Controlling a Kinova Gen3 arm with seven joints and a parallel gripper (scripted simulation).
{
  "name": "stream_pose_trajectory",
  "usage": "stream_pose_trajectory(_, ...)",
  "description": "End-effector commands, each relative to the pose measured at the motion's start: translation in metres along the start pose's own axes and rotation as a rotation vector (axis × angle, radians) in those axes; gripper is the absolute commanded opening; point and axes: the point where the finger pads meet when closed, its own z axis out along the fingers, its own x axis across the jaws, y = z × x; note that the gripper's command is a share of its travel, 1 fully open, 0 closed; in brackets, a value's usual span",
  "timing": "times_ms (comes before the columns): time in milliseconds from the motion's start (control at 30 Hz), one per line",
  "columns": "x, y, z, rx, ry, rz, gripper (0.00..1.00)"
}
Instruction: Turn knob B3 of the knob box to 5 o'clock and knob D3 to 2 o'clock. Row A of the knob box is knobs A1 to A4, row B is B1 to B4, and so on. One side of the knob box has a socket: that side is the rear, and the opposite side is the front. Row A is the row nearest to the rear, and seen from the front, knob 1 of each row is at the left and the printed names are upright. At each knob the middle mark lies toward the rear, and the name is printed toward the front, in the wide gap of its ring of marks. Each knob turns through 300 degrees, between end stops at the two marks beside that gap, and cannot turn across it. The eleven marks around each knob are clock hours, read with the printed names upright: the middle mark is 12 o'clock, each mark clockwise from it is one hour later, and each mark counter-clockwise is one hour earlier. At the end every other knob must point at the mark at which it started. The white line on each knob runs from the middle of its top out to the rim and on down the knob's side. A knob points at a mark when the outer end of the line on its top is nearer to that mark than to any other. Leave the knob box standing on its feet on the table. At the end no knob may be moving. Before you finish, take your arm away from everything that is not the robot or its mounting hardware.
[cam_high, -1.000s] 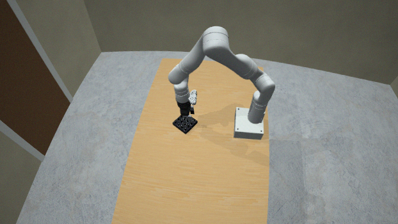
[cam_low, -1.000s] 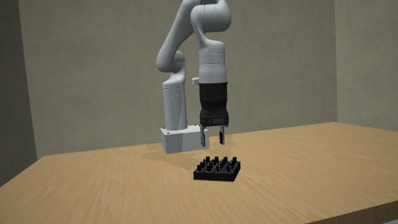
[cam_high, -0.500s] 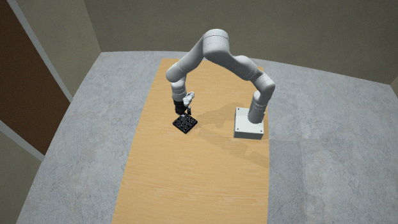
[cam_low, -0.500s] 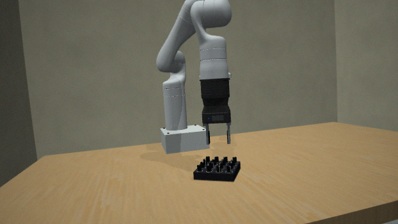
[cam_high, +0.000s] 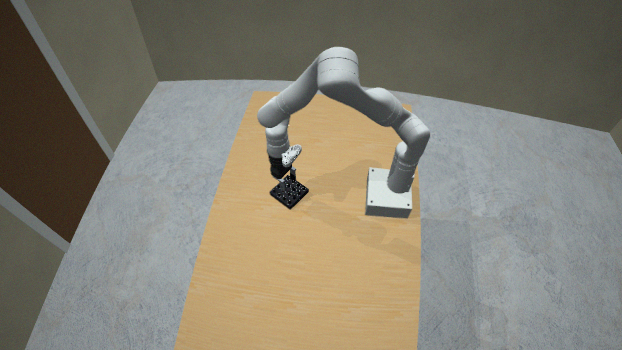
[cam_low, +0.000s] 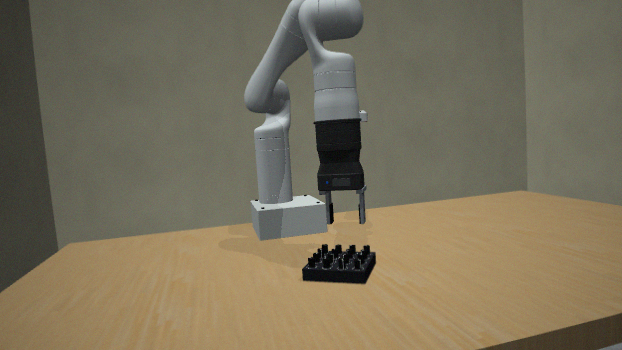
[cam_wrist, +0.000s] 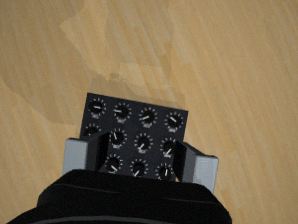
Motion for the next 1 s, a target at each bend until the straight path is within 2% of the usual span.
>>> stream_pose_trajectory(0,0.0012,0.0006,-0.0008,-0.002,0.002,0.004,1.0)
stream_pose_trajectory(267,0.0015,0.0009,-0.0009,-0.003,0.002,0.008,1.0)
stream_pose_trajectory(300,0.0015,0.0009,-0.0009,-0.003,0.002,0.008,0.46)
stream_pose_trajectory(967,0.0015,0.0009,-0.0009,-0.003,0.002,0.008,0.46)
